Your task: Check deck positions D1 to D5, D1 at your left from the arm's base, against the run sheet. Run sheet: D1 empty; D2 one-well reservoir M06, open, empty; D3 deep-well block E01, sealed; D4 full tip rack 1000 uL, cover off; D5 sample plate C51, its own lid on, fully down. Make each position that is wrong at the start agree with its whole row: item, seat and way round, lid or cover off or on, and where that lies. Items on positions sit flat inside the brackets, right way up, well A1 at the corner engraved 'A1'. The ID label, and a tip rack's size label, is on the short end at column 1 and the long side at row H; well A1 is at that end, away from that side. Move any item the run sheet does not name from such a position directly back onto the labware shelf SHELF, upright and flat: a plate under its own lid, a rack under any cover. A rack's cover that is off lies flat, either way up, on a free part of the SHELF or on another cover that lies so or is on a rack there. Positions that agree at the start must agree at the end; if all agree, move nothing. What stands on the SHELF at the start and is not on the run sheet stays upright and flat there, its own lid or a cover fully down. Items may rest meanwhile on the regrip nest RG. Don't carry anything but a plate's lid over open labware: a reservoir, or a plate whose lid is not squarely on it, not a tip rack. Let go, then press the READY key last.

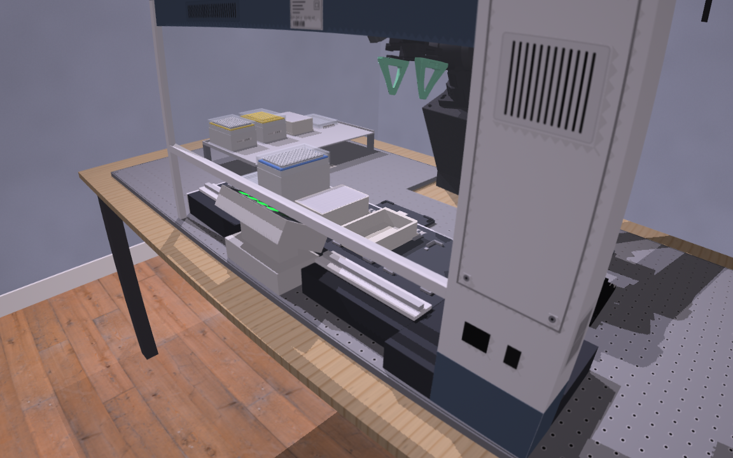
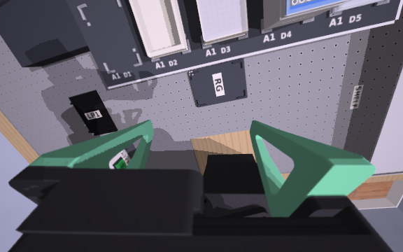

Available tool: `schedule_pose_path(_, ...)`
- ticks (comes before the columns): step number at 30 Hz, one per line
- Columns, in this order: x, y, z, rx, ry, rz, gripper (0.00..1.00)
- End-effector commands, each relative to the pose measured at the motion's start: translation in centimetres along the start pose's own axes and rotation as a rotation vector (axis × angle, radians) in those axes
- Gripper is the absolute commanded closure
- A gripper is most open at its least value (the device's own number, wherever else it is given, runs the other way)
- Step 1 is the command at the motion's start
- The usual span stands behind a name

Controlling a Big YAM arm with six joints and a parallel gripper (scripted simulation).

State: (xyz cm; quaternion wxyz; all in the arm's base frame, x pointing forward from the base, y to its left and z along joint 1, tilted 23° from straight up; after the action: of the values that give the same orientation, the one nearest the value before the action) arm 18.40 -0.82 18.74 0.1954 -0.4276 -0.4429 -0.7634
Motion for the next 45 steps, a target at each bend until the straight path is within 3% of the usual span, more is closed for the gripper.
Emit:
schedule_pose_path(1,2.4,2.5,0.4,0.108,0.002,-0.016,0.00)
schedule_pose_path(10,3.8,4.2,-3.3,0.224,-0.088,0.099,0.00)
schedule_pose_path(12,3.7,4.3,-2.9,0.266,-0.099,0.126,0.00)
schedule_pose_path(16,3.7,4.2,-2.8,0.266,-0.095,0.126,0.00)
schedule_pose_path(17,3.6,5.2,-3.4,0.233,-0.102,0.098,0.00)
schedule_pose_path(45,2.6,16.4,-10.9,0.244,-0.127,0.103,0.00)
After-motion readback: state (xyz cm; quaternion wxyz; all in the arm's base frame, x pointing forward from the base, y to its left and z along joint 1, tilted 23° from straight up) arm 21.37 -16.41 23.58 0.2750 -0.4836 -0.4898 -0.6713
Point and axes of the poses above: the point where the finger pads meet when closed, its own x axis back along the fingers, its own z axis across the jaws, y = z × x, the point moved 6 cm from there along x, back along the fingers, and after that the axes turned 12 degrees about -x, right-handed, at the moved point
